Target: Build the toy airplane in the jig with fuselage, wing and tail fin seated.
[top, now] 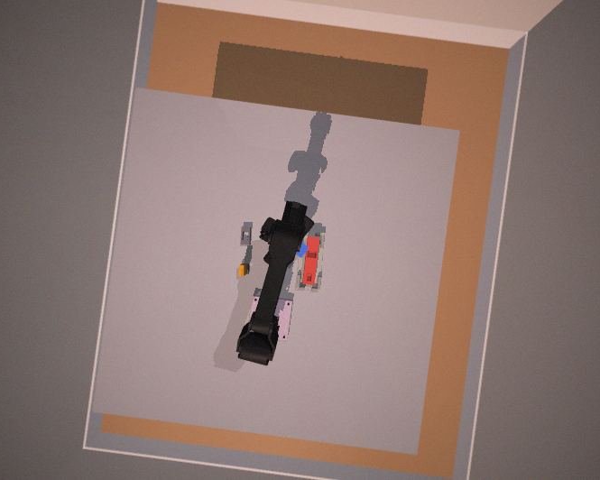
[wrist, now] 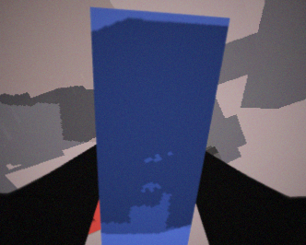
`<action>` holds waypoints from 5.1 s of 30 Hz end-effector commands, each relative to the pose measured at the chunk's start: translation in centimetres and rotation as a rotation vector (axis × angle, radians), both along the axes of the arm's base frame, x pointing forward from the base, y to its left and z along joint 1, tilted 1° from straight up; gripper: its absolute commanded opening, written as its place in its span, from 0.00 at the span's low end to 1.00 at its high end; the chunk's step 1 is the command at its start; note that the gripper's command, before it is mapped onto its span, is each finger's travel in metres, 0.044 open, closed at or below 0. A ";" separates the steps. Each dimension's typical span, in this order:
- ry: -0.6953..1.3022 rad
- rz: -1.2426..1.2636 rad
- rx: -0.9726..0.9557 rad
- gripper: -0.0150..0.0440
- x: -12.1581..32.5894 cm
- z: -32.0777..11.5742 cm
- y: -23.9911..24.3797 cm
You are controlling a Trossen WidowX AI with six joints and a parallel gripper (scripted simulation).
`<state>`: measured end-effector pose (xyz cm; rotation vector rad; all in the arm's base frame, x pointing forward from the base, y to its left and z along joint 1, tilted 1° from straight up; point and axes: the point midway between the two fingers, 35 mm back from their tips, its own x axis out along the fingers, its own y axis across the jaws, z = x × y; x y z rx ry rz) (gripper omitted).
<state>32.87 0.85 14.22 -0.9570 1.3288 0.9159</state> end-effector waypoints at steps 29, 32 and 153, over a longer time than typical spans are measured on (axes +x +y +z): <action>0.001 0.535 -0.026 0.25 -2.4 -1.7 -9.1; 0.001 0.535 -0.026 0.39 -2.4 -1.7 -9.1; -0.007 -0.941 0.035 1.00 -2.5 3.2 -5.4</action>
